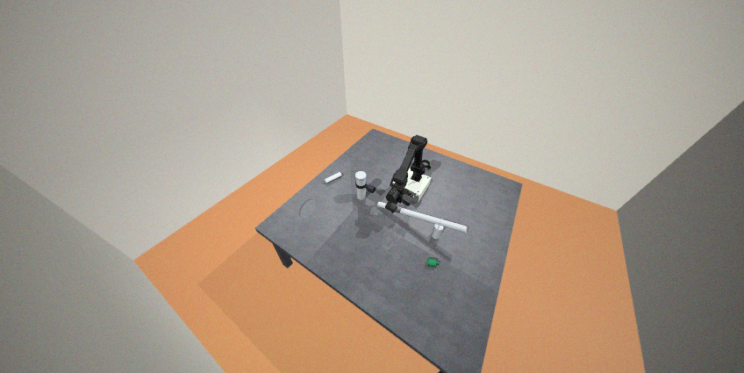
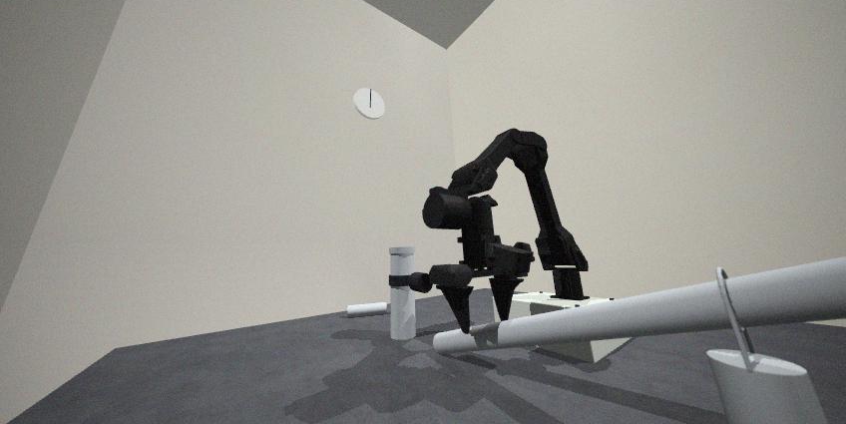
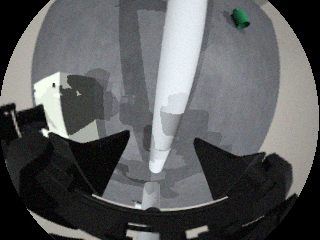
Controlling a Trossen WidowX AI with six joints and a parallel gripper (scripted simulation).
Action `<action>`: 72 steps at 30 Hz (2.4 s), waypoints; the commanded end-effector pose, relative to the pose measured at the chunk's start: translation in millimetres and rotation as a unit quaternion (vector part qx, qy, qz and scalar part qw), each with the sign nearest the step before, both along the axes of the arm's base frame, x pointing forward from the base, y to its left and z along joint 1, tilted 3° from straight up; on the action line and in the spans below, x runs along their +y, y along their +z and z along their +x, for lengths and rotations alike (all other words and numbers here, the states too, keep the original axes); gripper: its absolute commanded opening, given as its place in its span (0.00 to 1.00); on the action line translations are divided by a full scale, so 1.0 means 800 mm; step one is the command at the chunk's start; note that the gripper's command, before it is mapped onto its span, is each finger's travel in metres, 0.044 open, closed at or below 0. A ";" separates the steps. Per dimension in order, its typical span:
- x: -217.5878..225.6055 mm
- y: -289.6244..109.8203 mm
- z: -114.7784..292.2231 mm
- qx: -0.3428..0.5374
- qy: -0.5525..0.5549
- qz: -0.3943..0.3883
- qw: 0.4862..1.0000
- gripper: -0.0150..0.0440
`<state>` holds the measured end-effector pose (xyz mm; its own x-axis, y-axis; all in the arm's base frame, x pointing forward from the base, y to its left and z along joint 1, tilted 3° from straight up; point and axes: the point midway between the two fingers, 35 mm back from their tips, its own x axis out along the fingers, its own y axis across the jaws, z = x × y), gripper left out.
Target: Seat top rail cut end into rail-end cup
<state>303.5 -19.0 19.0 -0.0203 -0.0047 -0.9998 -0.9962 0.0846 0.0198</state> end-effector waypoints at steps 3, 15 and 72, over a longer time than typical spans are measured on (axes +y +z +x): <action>0.000 -0.013 0.000 0.001 0.003 0.001 1.000 1.00; 0.000 -0.037 -0.002 0.001 0.003 0.001 1.000 1.00; -0.019 0.047 0.001 0.013 0.007 -0.124 0.992 0.25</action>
<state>303.0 -31.9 52.0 -0.0556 -0.2382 -0.9696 -0.9965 0.0743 0.0389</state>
